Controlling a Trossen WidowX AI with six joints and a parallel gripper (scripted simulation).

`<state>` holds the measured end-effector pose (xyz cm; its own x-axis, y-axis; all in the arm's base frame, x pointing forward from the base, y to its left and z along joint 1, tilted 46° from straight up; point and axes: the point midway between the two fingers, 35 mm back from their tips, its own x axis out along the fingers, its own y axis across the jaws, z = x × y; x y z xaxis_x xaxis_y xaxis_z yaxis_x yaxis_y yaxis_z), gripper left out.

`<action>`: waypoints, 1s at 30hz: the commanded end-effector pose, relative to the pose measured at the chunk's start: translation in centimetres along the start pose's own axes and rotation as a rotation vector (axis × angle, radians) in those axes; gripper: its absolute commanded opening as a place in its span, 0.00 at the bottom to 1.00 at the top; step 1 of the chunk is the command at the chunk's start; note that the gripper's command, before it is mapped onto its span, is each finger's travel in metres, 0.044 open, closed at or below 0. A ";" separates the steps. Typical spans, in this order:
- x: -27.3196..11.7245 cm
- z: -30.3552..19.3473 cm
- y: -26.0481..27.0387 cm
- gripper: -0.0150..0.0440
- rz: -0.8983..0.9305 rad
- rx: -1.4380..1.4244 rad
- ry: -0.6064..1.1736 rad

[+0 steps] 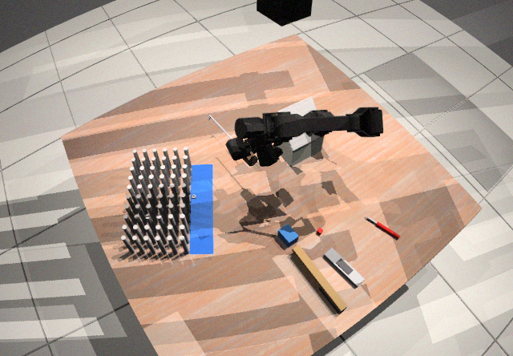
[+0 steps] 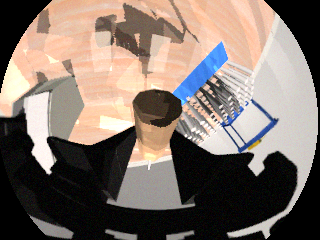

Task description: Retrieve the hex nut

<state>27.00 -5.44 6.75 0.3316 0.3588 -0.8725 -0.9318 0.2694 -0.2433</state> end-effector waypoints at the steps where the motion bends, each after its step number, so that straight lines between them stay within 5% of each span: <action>1: 0.0 -1.1 -0.5 0.25 -0.006 0.140 0.015; 30: 0.8 -8.2 -1.1 0.25 -0.008 1.143 0.035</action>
<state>27.10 -11.76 3.20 0.3145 0.3456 -0.8841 -0.3440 0.9095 0.2332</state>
